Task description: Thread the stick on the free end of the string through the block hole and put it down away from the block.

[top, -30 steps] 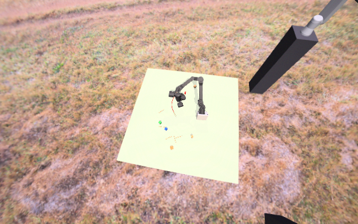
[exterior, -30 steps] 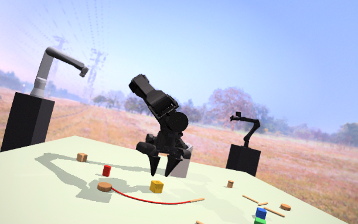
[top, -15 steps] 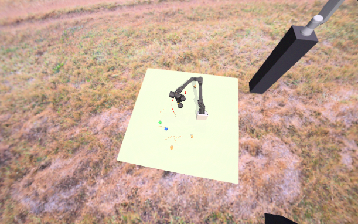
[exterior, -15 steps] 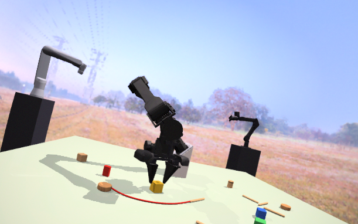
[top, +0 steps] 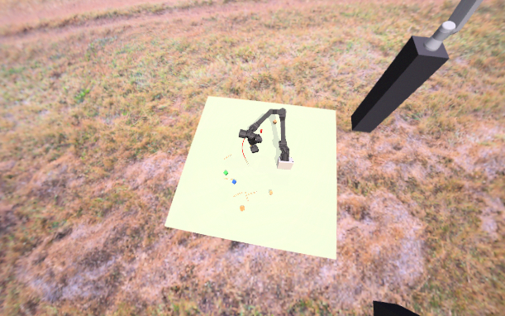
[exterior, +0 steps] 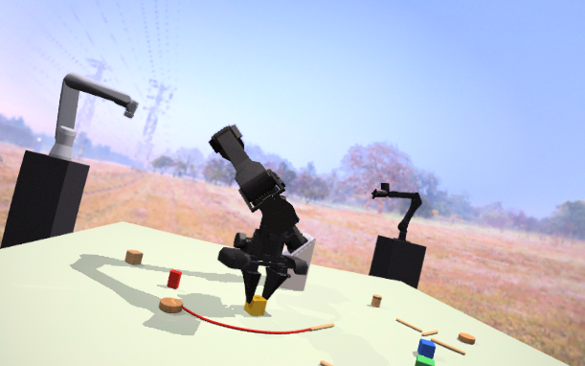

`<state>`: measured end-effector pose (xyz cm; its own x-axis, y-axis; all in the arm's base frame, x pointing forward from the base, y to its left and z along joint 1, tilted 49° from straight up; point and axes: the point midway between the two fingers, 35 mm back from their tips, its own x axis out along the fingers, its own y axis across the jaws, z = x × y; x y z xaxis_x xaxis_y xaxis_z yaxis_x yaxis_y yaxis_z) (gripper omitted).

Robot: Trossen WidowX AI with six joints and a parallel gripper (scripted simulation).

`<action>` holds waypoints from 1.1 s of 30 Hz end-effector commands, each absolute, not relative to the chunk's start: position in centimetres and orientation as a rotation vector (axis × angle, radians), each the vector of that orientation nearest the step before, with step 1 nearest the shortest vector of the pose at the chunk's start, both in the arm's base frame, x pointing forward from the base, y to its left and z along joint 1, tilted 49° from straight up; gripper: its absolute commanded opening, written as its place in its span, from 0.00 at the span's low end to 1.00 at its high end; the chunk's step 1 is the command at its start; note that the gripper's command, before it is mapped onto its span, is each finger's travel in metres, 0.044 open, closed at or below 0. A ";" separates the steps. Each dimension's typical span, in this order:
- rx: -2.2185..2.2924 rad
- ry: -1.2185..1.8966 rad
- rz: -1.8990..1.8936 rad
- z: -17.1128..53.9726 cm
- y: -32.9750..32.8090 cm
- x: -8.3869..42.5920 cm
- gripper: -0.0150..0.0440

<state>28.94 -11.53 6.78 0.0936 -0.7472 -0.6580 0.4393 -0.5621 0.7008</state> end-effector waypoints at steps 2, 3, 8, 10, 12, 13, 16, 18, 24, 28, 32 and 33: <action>1.454 -0.324 -1.633 6.8 -11.5 29.0 0.37; 1.454 -0.324 -1.633 6.8 -11.5 29.0 0.36; 1.454 -0.324 -1.633 6.8 -11.5 29.0 0.25; 1.454 -0.324 -1.633 6.8 -11.5 29.0 0.25; 1.454 -0.324 -1.633 6.9 -11.4 29.0 0.25; 1.454 -0.324 -1.633 6.9 -11.4 28.9 0.25; 1.454 -0.324 -1.633 7.0 -11.2 28.9 0.25; 1.454 -0.324 -1.633 7.1 -11.1 28.9 0.25; 1.454 -0.324 -1.633 7.4 -10.9 28.9 0.25; 1.454 -0.324 -1.633 7.5 -10.7 28.9 0.25; 1.453 -0.324 -1.633 7.7 -10.5 28.8 0.25; 1.453 -0.324 -1.633 7.7 -10.4 28.8 0.25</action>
